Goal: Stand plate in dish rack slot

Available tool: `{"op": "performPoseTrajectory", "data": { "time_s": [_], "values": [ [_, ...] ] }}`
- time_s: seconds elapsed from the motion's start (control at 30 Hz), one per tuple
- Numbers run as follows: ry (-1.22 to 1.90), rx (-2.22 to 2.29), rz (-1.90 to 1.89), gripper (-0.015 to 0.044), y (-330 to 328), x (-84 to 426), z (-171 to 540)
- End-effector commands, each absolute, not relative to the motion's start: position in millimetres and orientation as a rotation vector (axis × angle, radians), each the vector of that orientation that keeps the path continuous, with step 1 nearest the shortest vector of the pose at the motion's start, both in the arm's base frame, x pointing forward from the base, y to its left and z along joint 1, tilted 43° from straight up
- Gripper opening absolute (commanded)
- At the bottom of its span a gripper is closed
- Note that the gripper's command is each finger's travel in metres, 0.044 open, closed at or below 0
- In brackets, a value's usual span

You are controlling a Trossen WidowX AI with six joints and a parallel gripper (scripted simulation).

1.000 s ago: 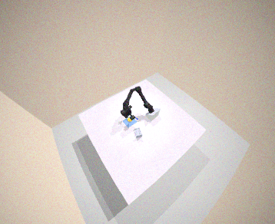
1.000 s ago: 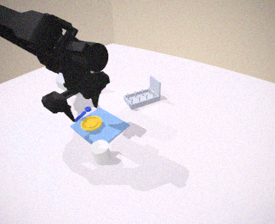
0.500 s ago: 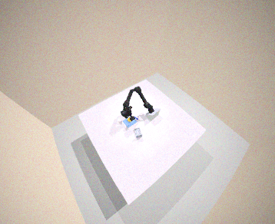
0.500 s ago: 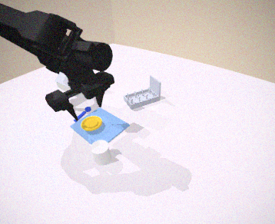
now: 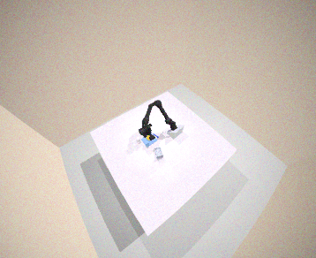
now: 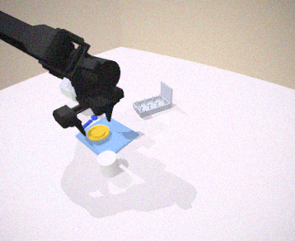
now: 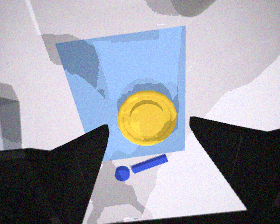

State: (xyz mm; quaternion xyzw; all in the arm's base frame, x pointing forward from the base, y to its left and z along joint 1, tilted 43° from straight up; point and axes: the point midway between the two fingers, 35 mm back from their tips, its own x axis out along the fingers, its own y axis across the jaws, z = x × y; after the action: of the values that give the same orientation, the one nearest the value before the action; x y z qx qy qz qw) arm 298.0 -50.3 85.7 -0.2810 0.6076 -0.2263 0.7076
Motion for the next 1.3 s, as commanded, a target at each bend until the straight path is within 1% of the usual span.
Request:
{"op": "performPoseTrajectory", "data": {
  "time_s": [0.0,0.47,0.6,0.77,1.17,1.27],
  "values": [
    [1.355,-0.624,-0.500,0.0400,-56,298,79],
    [1.354,-0.627,-0.502,0.0400,-70,300,65],
    [1.354,-0.627,-0.502,0.0373,-70,300,65],
    [1.354,-0.627,-0.502,0.0373,-70,300,65],
    [1.354,-0.627,-0.502,0.0293,-70,300,65],
    [1.354,-0.627,-0.500,0.0214,-67,300,67]
  ]
}}
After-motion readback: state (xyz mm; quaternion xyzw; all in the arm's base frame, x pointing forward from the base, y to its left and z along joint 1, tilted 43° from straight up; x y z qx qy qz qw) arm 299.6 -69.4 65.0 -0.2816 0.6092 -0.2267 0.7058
